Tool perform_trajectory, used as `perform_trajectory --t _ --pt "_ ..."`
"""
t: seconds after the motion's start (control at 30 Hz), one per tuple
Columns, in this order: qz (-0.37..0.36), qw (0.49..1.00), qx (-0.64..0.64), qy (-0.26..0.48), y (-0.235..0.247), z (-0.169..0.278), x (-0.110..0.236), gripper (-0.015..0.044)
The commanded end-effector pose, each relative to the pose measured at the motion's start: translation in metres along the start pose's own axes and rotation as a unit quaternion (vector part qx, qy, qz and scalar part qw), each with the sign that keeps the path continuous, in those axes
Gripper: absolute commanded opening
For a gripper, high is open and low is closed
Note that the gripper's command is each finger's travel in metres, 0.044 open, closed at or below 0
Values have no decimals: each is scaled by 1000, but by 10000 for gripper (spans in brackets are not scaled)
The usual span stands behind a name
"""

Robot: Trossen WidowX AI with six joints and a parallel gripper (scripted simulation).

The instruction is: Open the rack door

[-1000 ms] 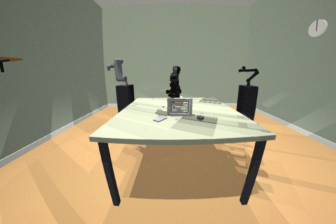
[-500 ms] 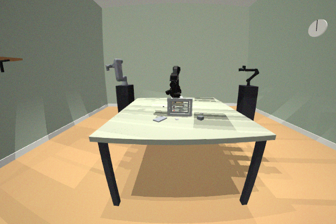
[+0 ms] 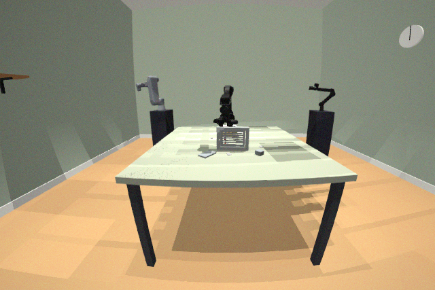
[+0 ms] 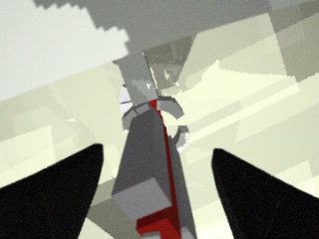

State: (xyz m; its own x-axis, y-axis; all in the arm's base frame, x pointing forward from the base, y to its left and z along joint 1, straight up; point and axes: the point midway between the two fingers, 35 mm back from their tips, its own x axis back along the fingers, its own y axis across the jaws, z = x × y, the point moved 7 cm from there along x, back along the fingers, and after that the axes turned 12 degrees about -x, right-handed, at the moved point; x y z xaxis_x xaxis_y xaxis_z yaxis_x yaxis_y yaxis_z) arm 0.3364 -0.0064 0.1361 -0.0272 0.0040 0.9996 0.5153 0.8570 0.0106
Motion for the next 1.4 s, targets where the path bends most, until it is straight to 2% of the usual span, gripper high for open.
perform_trajectory --t 0.0,0.27,0.57,0.9,1.27,1.37 --pt "-1 995 100 0 0 0 0 282" --pt "-1 956 294 0 0 0 0 282" --pt "-1 867 498 0 0 0 0 282" --pt "-1 719 695 0 0 0 0 282" --pt "-1 509 861 -1 0 0 0 282" --pt "-1 495 869 -1 0 0 0 282"
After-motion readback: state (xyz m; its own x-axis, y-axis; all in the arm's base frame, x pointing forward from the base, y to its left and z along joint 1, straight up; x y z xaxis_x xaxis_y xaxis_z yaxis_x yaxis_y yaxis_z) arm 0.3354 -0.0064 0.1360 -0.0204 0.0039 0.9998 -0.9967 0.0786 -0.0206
